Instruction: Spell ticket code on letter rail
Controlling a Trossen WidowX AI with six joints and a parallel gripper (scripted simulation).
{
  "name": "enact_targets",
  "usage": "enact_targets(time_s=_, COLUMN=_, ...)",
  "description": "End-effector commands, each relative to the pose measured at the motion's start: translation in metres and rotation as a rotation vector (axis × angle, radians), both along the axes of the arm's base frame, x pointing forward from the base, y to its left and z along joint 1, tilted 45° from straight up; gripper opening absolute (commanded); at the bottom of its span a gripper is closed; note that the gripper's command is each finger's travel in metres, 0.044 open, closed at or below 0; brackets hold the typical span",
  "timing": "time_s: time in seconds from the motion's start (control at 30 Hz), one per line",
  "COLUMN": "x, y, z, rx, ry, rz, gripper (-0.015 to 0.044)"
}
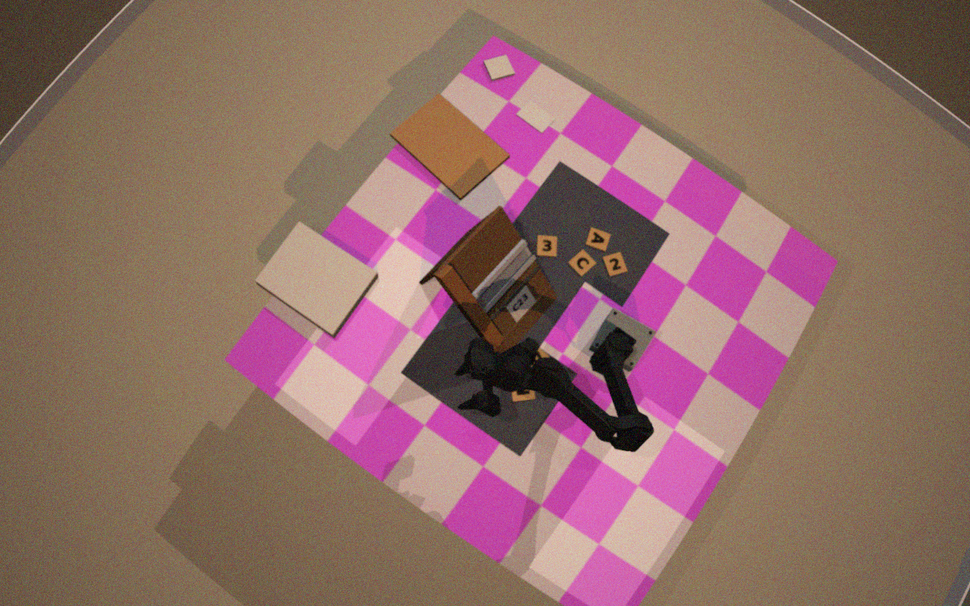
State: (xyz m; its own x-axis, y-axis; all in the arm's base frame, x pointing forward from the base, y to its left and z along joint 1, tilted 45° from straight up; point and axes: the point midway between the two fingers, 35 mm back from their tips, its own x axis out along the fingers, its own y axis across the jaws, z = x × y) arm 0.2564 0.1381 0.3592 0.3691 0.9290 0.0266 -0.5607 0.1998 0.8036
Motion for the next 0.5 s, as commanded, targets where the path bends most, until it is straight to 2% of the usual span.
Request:
enact_targets(time_s=0.0, x=0.004, y=-0.045, z=-0.06, rx=-0.085, ry=0.052, rz=-0.209, gripper=0.044)
enact_targets(time_s=0.27, x=-0.024, y=-0.11, z=-0.171, rx=-0.249, ry=0.19, rz=-0.51, gripper=0.044)
enact_targets(time_s=0.47, x=-0.066, y=-0.133, z=-0.251, rx=-0.352, ry=0.328, rz=-0.659, gripper=0.044)
